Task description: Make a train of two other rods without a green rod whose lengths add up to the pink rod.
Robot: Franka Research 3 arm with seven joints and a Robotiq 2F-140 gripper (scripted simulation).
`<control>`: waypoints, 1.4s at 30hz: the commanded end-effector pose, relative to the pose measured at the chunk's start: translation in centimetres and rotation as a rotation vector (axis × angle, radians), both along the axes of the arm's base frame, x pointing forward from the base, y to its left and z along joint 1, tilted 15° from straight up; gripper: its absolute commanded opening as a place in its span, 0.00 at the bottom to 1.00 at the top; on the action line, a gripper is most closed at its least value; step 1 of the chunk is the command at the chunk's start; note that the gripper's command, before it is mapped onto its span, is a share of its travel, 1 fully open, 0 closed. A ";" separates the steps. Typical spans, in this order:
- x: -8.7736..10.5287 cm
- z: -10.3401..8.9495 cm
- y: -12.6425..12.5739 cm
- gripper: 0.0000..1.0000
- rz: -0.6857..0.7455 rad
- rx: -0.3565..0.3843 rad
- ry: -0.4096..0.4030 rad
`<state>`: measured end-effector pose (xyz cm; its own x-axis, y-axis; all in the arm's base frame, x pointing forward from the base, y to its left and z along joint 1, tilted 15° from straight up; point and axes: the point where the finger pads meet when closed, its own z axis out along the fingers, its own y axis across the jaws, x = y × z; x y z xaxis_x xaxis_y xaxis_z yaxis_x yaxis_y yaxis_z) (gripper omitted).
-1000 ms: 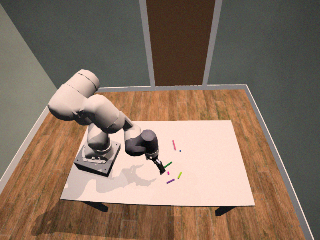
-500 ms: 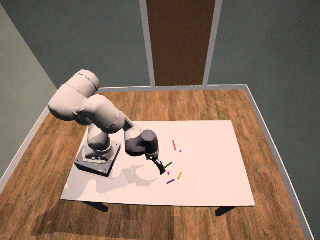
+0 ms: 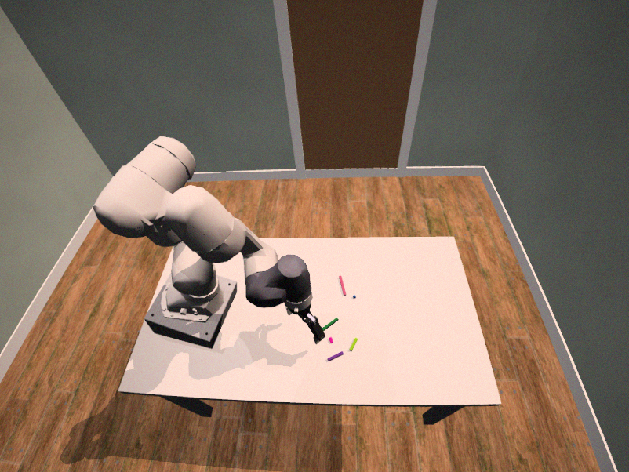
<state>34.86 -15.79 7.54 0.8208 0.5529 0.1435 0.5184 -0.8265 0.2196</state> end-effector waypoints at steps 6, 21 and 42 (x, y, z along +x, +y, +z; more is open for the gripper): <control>0.0 0.0 0.1 1.00 0.008 0.000 -0.003; 1.7 0.4 -0.5 1.00 -0.319 0.078 -0.038; 3.7 0.8 -0.7 1.00 -0.698 0.177 -0.080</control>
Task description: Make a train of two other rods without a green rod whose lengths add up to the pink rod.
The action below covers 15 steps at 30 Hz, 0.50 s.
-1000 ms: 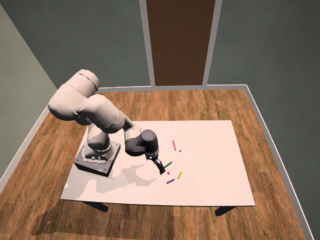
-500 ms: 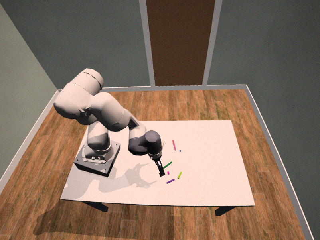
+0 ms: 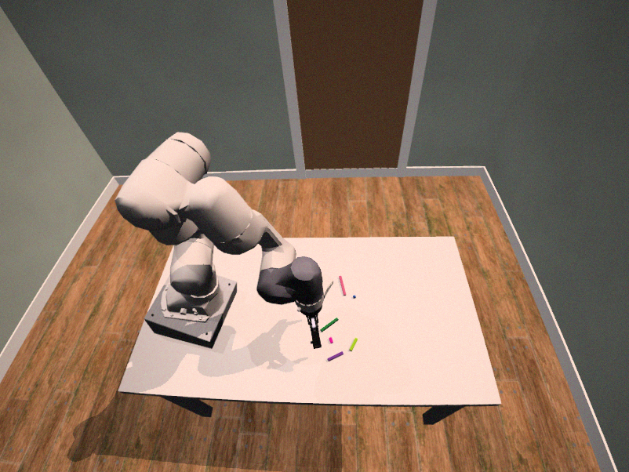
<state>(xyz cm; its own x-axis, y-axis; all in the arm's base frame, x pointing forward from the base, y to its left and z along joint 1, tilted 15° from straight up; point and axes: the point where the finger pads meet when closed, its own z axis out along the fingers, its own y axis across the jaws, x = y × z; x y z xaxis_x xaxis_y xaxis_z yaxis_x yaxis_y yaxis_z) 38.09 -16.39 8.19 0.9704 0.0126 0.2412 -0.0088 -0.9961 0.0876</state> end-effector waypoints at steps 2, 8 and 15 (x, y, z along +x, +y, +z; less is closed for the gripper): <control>0.7 0.2 -0.1 1.00 -0.183 0.029 -0.021; 0.8 0.2 -0.1 1.00 -0.197 0.033 -0.023; 0.8 0.2 -0.1 1.00 -0.197 0.033 -0.023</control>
